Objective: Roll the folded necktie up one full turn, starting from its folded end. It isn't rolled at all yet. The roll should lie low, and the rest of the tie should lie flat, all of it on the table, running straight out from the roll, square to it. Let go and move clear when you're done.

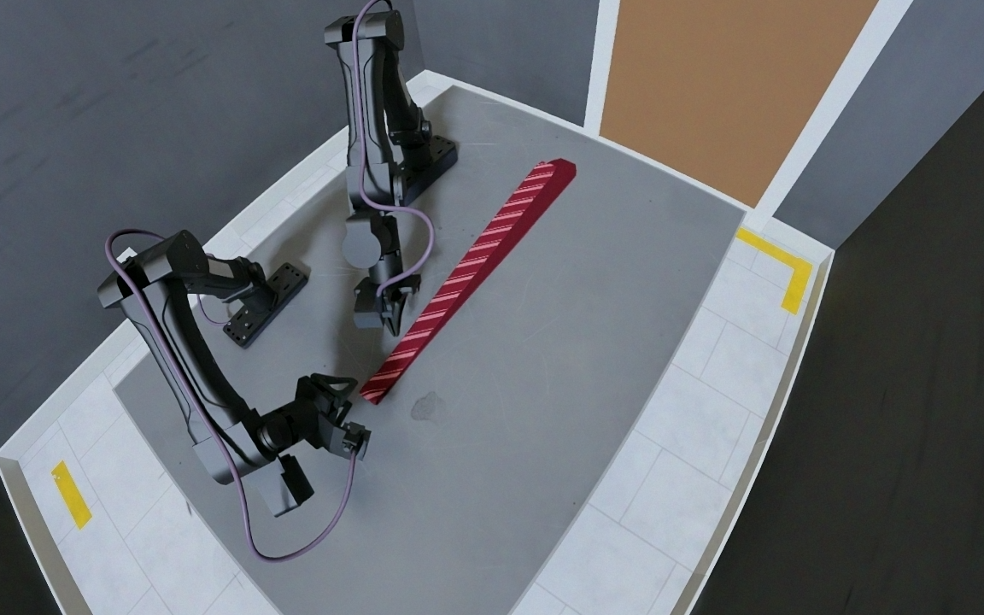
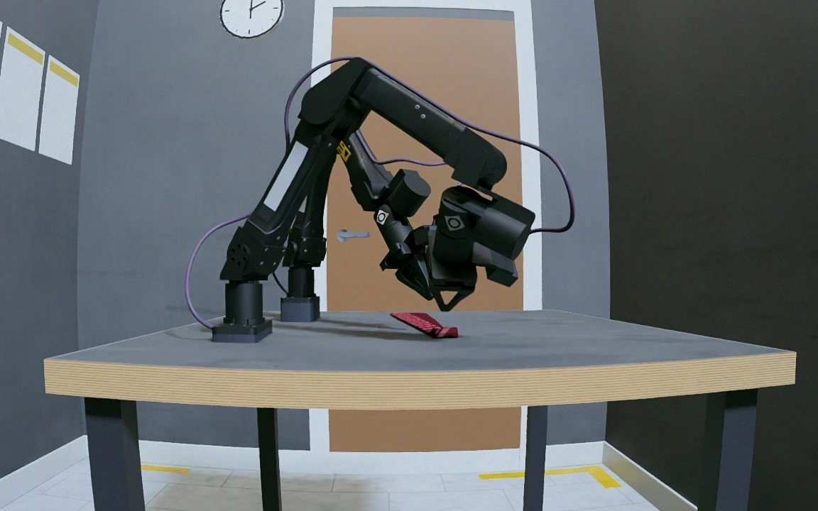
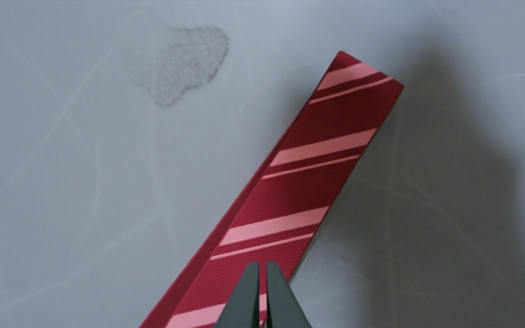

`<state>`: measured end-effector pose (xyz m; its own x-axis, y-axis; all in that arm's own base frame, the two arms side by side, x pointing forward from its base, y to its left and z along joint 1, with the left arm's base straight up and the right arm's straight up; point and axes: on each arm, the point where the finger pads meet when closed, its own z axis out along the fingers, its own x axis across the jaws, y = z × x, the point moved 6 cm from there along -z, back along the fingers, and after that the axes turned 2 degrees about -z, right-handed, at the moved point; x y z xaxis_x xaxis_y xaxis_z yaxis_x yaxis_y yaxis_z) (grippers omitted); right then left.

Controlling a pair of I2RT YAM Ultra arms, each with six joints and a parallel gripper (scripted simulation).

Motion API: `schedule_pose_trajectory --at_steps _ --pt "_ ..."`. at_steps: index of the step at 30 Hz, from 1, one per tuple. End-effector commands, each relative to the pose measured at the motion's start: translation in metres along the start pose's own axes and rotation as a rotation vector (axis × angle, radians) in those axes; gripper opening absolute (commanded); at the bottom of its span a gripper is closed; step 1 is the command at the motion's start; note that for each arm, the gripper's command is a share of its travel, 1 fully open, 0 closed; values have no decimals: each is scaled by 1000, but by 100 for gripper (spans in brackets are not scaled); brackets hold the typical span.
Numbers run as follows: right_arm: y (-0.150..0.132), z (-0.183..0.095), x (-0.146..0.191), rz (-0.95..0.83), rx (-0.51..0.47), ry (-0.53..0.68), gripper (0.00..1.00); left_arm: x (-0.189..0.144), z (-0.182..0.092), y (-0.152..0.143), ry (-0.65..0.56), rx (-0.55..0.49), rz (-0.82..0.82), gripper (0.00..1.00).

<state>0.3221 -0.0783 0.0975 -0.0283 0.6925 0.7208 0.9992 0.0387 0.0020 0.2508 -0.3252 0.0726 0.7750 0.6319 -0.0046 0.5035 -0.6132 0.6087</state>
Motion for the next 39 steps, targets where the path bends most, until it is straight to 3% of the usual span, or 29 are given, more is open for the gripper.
schedule_pose_trajectory --at_steps 1,39 --pt "4 -8 2 -17 -16 0 49 -4 -2 17 -20 -43 -4 3" --pt "8 -12 1 -33 -36 -2 49 -8 9 16 -25 -43 2 4"
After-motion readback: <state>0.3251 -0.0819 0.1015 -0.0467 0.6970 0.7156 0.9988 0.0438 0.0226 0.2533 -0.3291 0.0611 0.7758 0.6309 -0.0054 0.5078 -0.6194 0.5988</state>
